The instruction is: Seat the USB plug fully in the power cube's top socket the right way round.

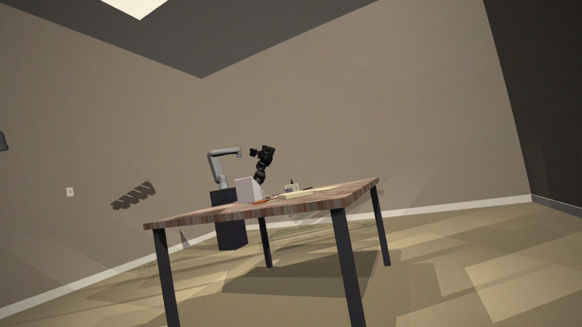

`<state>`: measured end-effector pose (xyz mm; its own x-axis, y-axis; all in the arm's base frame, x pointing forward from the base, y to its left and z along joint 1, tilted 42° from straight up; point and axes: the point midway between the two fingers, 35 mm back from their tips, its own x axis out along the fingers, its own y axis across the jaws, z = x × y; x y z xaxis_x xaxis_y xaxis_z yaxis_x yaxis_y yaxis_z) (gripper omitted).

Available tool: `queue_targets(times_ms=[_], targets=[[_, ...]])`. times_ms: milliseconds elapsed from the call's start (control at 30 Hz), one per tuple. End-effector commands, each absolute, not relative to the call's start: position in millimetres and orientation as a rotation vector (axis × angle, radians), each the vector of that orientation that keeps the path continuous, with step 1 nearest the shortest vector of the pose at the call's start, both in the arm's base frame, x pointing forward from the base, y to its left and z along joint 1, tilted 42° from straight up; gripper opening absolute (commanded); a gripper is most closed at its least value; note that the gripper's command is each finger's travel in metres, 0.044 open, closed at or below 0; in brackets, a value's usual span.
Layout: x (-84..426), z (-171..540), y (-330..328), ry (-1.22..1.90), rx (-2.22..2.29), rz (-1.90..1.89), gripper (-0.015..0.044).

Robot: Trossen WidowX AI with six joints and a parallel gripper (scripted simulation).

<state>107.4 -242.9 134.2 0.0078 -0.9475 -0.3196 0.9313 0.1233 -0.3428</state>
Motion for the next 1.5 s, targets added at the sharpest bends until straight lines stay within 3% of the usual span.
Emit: queue_targets(times_ms=[0, 200, 333, 467, 733, 867, 1467], targets=[[110.2, 133.3, -242.8, 0.557, -0.048, -1.448, 0.0426], [191.3, 98.3, -214.6, 1.092, -0.376, -0.675, 0.044], [233.2, 77.2, -168.9, 1.239, -0.572, -0.015, 0.044], [256.5, 70.9, -121.0, 1.183, -0.677, 0.531, 0.044], [277.1, 89.4, -42.7, 0.815, -0.709, 1.215, 0.044], [282.3, 104.0, -17.0, 0.631, -0.686, 1.379, 0.044], [286.5, 100.2, -12.7, 0.63, -0.687, 1.379, 0.044]])
